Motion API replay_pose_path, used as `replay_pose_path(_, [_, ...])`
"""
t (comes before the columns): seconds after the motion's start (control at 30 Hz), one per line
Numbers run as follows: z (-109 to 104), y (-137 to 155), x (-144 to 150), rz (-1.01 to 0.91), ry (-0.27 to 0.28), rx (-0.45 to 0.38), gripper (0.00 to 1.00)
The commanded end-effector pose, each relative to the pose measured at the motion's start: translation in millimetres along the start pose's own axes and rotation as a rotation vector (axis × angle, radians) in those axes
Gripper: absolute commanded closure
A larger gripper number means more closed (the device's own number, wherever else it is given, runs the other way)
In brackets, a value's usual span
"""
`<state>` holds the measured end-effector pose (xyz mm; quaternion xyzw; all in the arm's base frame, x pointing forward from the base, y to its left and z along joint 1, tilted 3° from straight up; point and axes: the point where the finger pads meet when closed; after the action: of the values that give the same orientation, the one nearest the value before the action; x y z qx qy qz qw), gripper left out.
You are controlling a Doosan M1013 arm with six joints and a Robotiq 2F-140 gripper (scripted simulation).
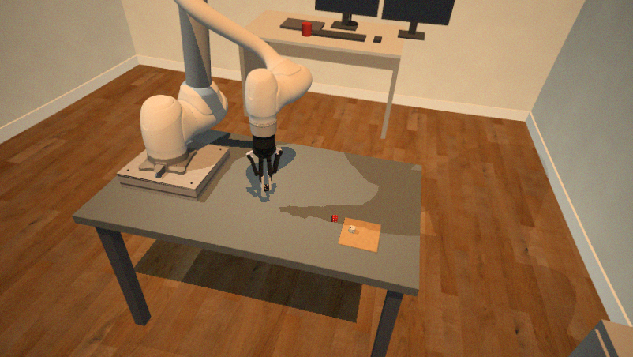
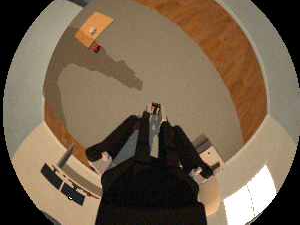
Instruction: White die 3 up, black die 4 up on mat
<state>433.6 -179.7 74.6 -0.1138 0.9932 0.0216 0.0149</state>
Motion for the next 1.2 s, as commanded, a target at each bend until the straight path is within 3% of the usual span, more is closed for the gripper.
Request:
replay_pose_path(0.0, [-3.9,-3.8,-0.1,0.003,0.001,0.006,0.82])
replay_pose_path(0.27, [-3.6,-4.1,-0.5,0.056,0.001,0.006,0.82])
replay_pose_path(1.17, [2.2,-10.2,-9.2,1.11,-0.002,0.006,0.82])
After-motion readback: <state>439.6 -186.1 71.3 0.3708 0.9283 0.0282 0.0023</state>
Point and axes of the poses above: the point where the finger pads meet when closed, its own z axis out along the fingers, its own x axis across the jaws, y = z × x, and after that the axes turned 7 degrees about z, right-handed
